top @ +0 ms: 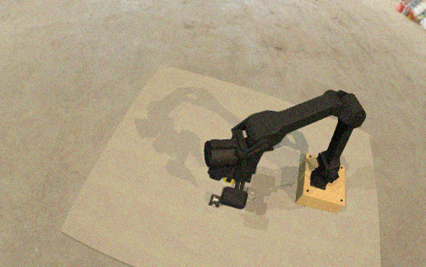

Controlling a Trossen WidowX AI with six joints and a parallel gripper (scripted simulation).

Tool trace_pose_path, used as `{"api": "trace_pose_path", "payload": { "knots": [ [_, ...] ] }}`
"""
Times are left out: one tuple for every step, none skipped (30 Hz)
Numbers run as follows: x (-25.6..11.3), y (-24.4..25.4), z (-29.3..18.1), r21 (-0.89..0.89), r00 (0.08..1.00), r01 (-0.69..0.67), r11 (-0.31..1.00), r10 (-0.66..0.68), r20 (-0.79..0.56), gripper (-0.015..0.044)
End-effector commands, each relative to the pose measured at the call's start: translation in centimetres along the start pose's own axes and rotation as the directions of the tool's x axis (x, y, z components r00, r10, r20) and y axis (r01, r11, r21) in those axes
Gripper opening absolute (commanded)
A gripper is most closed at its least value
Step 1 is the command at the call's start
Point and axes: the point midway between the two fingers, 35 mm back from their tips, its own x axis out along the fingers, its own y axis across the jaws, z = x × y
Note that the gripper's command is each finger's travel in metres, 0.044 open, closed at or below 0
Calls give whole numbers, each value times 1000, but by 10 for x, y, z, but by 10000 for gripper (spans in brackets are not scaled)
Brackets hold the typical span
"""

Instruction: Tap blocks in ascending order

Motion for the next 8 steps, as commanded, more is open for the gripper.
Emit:
{"api": "trace_pose_path", "payload": {
  "knots": [
    [-15,35,-37,22,1000,-7,1000,8,-19,400],
    [-18,41,-43,25,1000,-7,1000,8,-22,400],
    [-19,45,-48,27,1000,-8,1000,8,-24,400],
    [-20,47,-50,28,1000,-8,1000,8,-25,400],
    [-21,48,-51,28,1000,-8,1000,8,-26,400],
    [-21,48,-51,28,1000,-8,1000,8,-26,400],
    [-21,48,-51,28,1000,-8,1000,8,-26,400],
    [-21,48,-51,28,1000,-8,1000,8,-26,400]
  ]
}}
